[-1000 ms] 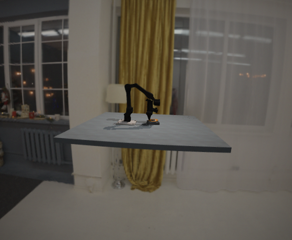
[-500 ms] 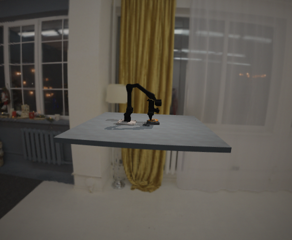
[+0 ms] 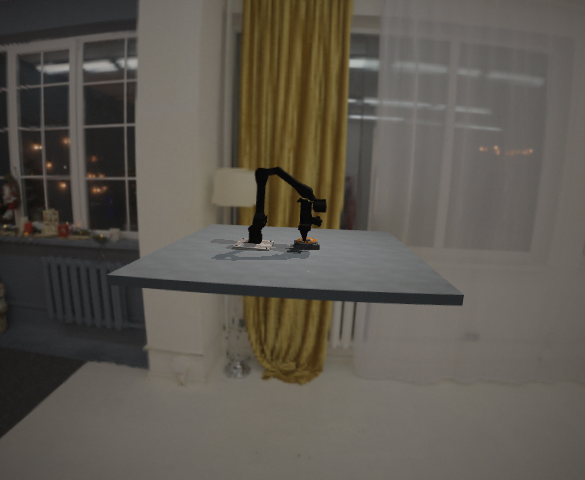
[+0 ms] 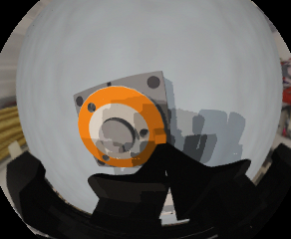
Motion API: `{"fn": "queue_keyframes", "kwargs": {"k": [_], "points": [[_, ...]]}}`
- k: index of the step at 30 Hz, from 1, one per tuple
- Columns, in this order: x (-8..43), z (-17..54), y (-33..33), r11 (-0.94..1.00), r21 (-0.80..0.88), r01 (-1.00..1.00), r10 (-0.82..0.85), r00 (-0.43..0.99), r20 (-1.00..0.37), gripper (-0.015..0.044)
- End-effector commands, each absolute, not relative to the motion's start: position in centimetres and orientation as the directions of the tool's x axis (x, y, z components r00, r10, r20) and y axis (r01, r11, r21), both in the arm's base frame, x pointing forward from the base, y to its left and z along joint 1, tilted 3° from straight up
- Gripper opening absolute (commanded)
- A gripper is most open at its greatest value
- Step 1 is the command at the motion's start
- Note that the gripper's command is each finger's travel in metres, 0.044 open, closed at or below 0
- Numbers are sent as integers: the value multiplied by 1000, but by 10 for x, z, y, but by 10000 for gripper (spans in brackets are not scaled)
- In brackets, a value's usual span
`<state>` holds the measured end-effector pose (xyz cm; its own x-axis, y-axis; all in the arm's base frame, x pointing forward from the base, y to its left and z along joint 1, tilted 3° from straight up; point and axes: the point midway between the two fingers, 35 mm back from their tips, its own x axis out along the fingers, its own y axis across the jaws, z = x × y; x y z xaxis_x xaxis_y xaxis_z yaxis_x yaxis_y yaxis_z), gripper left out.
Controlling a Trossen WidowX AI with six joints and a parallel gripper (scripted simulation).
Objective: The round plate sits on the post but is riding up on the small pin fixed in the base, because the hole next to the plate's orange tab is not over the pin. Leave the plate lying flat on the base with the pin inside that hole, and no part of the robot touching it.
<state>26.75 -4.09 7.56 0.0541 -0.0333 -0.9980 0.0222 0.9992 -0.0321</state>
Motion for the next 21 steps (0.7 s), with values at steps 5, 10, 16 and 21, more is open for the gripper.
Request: {"fn": "queue_keyframes", "kwargs": {"k": [5,10,16,21], "points": [[279,78,-42,999,-34,18,-35,64,-997,0],[284,78,-42,999,-34,18,-35,64,-997,0],[292,79,-40,999,-34,18,-35,65,-997,0],[298,80,-37,999,-34,18,-35,65,-997,0]]}}
